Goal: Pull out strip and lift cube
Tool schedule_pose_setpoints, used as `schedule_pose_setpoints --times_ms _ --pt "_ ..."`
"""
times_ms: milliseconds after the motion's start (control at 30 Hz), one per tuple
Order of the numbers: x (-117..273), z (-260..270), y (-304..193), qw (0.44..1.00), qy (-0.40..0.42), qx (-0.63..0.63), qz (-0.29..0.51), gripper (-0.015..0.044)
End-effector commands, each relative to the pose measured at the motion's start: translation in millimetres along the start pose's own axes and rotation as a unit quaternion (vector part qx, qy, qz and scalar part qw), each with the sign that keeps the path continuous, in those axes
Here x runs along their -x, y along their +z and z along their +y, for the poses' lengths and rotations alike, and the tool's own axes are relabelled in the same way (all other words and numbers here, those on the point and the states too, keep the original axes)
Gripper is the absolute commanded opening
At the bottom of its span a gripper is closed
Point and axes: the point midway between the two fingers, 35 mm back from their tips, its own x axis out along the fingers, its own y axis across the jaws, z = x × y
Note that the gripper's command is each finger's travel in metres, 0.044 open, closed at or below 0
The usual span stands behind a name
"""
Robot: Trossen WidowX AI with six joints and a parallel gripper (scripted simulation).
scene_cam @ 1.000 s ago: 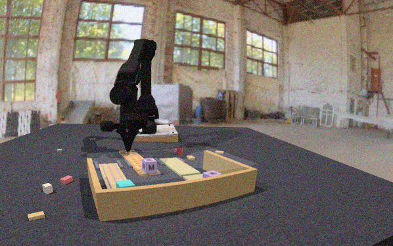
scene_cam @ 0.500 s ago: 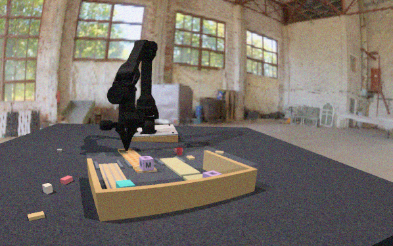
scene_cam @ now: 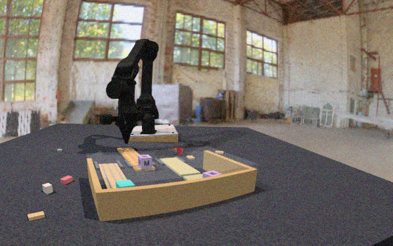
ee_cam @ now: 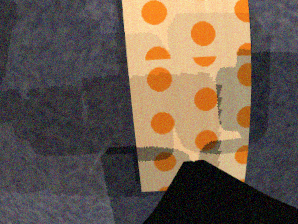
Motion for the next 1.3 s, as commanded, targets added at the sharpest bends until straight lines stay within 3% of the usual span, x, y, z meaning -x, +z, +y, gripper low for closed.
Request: schedule_pose_setpoints --times_ms 0,33,600,1267 --pt "19.5 -3.0 3.7 1.0 -0.007 -0.002 -0.006 0.0" --pt "19.5 -3.0 3.7 1.0 -0.007 -0.002 -0.006 0.0" --pt "24.8 0.0 74.4 1.0 -0.006 0.007 -0.009 0.044" --pt "35.8 2.1 152.6 1.0 -0.006 0.007 -0.012 0.044"
